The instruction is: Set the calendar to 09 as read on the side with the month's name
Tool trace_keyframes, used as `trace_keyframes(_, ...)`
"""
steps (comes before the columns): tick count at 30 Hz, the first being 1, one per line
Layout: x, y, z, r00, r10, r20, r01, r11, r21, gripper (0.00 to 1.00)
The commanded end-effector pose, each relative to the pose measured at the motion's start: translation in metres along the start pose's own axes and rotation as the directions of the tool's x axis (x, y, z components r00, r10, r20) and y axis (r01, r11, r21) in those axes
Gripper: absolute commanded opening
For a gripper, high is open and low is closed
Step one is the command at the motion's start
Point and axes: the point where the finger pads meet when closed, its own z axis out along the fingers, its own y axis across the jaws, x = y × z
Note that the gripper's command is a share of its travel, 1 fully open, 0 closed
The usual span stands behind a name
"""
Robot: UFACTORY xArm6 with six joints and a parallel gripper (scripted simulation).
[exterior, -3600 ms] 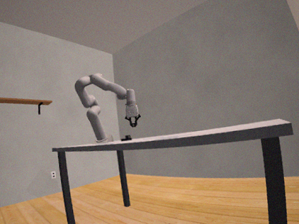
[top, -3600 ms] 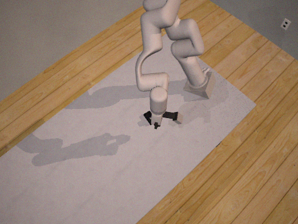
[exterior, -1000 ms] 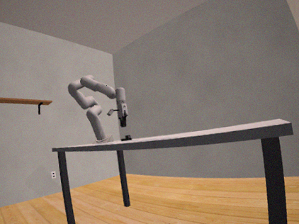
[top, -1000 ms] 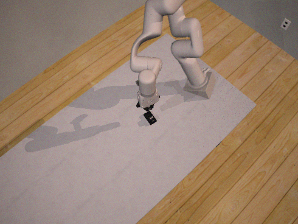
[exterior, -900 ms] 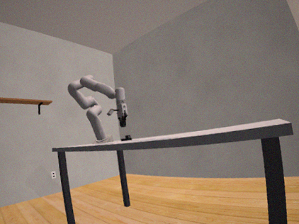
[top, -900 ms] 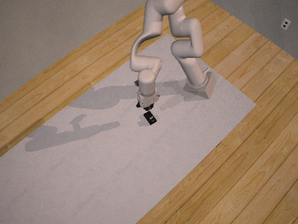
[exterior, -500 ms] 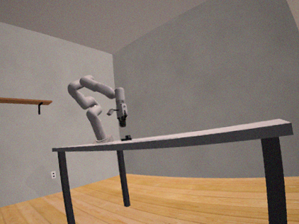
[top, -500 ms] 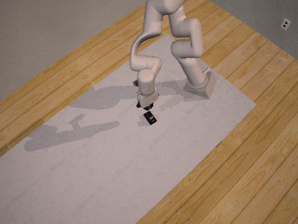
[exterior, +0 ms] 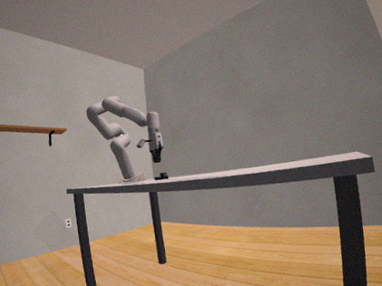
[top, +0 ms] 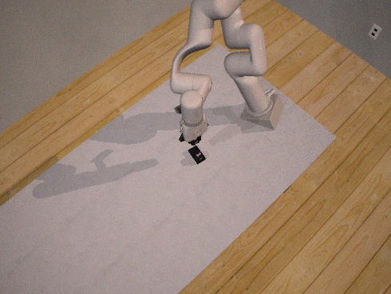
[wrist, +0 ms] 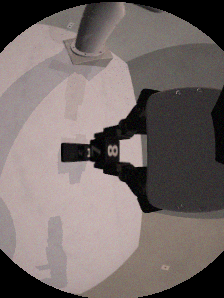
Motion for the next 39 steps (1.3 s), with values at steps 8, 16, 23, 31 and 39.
trace_keyframes(8, 0.000, -0.001, 0.026, 1.000, 0.001, 0.001, -0.001, 1.000, 0.002, 0.27)
trace_keyframes(16, 0.000, -0.001, 0.046, 1.000, 0.001, 0.001, -0.001, 1.000, 0.002, 0.27)
trace_keyframes(23, 0.001, -0.001, 0.060, 1.000, 0.001, 0.001, -0.001, 1.000, 0.002, 0.27)
trace_keyframes(31, 0.001, -0.001, 0.062, 1.000, 0.001, 0.001, -0.001, 1.000, 0.002, 0.27)
trace_keyframes(39, 0.001, -0.001, 0.062, 1.000, 0.001, 0.001, -0.001, 1.000, 0.002, 0.27)
